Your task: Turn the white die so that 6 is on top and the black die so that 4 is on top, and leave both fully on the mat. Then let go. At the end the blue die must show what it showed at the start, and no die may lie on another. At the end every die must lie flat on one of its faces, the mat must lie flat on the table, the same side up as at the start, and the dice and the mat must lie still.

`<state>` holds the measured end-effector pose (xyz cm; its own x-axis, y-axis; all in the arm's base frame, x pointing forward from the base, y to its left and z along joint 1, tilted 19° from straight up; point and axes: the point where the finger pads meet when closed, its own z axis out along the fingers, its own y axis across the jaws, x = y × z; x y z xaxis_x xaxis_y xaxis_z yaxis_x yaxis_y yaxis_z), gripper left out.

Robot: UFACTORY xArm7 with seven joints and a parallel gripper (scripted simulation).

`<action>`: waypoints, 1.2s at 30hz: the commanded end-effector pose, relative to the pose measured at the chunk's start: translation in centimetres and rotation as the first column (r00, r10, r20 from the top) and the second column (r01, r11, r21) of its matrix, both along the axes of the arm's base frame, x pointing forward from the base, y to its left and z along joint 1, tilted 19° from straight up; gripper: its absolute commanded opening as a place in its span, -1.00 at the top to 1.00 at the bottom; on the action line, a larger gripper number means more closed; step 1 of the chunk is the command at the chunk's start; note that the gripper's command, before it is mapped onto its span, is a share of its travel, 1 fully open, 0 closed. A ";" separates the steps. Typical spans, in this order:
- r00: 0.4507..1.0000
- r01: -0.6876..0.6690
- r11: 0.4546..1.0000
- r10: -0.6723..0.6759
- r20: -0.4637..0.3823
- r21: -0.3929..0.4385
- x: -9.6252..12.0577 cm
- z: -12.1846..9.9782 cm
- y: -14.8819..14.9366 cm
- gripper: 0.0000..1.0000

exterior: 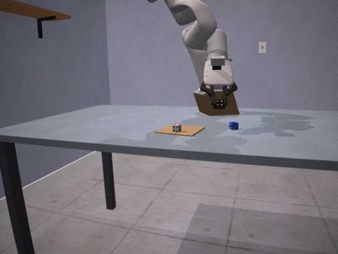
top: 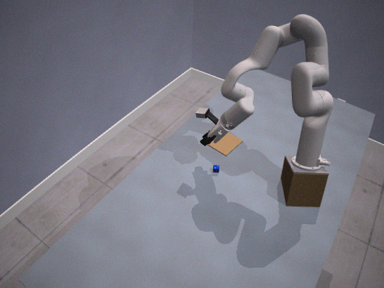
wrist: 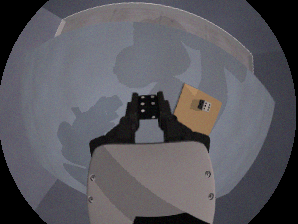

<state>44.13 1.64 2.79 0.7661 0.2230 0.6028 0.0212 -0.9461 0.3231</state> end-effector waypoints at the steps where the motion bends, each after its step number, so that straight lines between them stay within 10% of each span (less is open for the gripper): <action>1: 0.992 -0.032 0.999 0.031 0.126 0.005 -0.2 -0.1 -0.3 0.58; 15: 0.890 -0.141 0.990 0.135 0.436 -0.019 -0.6 -0.2 -0.3 0.58; 36: 0.878 -0.148 0.989 0.140 0.458 -0.019 -0.5 -1.1 -0.5 0.58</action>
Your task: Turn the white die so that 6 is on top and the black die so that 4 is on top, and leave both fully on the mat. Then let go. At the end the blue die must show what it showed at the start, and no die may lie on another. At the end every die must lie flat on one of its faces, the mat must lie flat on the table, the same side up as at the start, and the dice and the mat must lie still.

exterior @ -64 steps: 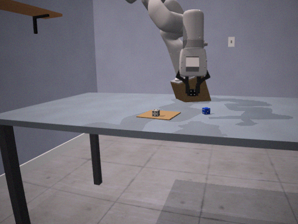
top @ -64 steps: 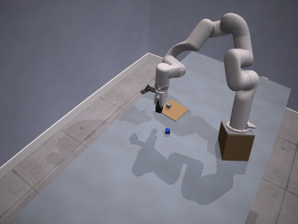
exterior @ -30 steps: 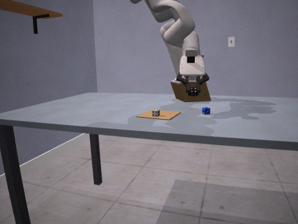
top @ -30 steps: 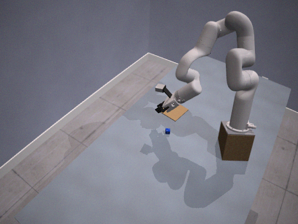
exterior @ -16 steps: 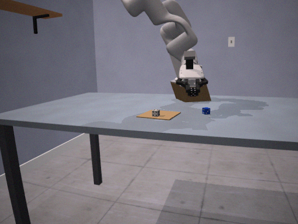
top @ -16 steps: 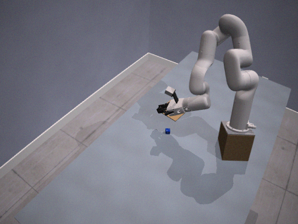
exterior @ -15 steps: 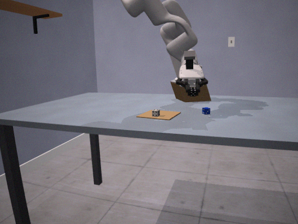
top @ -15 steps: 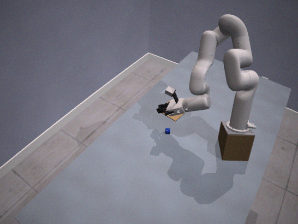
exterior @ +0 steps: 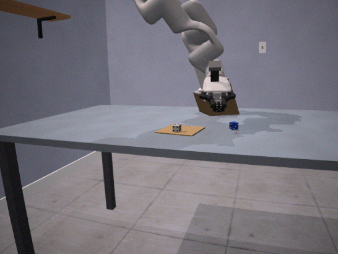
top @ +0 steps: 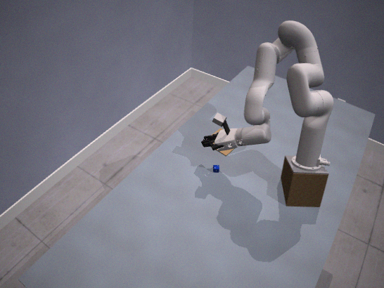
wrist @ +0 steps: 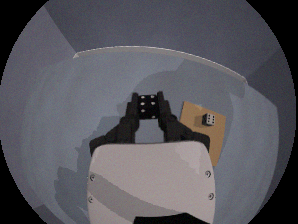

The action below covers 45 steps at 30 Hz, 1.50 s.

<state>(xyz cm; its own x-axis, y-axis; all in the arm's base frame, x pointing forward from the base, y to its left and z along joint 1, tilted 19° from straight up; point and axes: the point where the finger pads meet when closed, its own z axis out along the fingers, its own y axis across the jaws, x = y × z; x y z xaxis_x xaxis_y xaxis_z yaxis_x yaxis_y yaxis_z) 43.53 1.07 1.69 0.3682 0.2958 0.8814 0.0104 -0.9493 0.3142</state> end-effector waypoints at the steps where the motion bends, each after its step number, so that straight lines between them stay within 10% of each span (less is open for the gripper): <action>1: 1.000 -0.002 1.000 0.002 0.003 0.000 0.1 -0.3 0.0 0.58; 21: 1.000 -0.002 1.000 0.002 0.003 0.000 0.8 -5.6 -1.8 0.58; 45: 1.000 -0.002 1.000 0.002 0.003 0.000 0.8 -5.9 -1.9 0.58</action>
